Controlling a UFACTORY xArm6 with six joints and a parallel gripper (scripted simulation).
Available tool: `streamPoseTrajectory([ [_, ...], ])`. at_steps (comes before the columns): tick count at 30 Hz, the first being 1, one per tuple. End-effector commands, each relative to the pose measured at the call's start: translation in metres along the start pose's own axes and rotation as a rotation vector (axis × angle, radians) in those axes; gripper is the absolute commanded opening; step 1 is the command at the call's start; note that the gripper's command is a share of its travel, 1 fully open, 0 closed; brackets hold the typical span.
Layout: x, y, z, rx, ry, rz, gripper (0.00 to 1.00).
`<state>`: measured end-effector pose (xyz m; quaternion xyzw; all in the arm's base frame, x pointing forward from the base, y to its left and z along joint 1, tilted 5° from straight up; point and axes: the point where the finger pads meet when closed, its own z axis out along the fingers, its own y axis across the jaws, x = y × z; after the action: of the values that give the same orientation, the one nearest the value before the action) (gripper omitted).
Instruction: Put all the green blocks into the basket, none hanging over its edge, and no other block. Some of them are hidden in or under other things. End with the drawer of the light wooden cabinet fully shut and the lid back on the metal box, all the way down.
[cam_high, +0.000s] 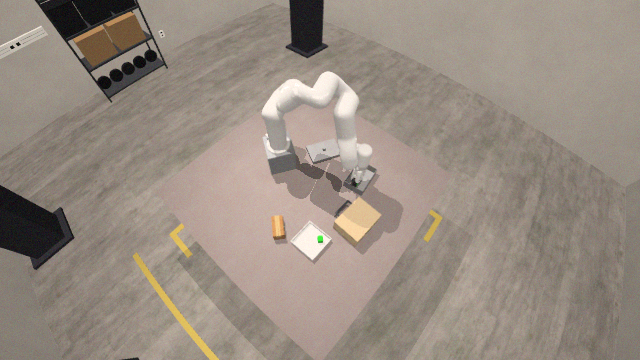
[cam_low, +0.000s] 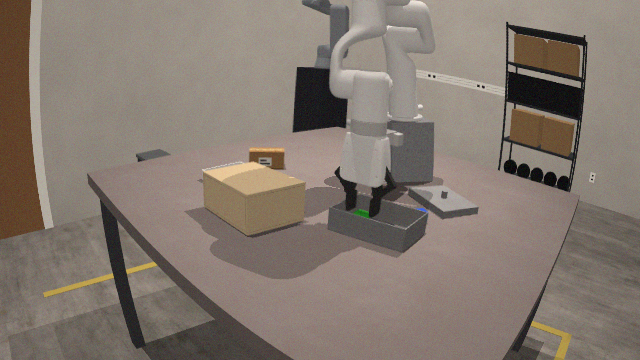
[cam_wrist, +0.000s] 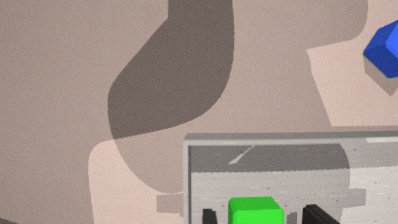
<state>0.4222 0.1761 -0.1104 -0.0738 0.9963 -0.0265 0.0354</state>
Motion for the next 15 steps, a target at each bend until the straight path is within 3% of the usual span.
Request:
streamPoseTrajectory([
  [1,-0.0016,0.0004,0.0025,-0.001,-0.004,0.000,0.57],
  [15,-0.0016,0.0004,0.0091,-0.001,-0.004,0.000,0.57],
])
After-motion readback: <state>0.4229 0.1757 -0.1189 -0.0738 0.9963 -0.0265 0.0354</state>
